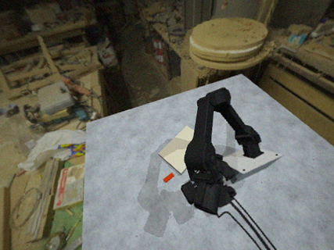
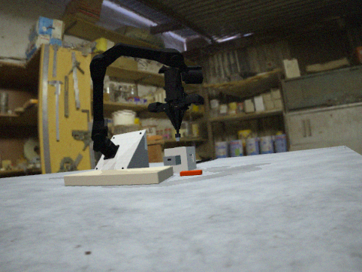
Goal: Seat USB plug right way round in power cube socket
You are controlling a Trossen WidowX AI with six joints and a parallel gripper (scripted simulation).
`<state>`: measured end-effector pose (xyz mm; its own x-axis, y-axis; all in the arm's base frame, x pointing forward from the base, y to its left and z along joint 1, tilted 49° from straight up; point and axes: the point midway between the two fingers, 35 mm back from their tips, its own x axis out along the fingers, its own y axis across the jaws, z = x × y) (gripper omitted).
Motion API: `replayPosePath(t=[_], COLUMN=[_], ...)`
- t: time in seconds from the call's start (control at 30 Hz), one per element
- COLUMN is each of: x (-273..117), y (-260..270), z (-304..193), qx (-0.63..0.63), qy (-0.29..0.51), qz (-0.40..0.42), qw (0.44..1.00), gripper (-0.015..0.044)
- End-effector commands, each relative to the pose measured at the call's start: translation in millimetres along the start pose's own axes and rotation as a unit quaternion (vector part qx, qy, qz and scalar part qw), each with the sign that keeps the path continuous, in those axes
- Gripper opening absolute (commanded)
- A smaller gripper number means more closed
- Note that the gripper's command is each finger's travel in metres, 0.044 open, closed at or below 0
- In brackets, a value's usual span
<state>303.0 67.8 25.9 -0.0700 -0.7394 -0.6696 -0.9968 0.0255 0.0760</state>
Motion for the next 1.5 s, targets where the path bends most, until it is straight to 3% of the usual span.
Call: replayPosePath(t=[0.0,1.47], x=[0.2,3.8], y=[0.0,0.3], z=[0.0,1.6], qx=[-0.041,-0.034], qy=[0.000,-0.010], qz=[0.000,0.000], qw=[0.999,0.999], gripper=[0.0000,0.0000])
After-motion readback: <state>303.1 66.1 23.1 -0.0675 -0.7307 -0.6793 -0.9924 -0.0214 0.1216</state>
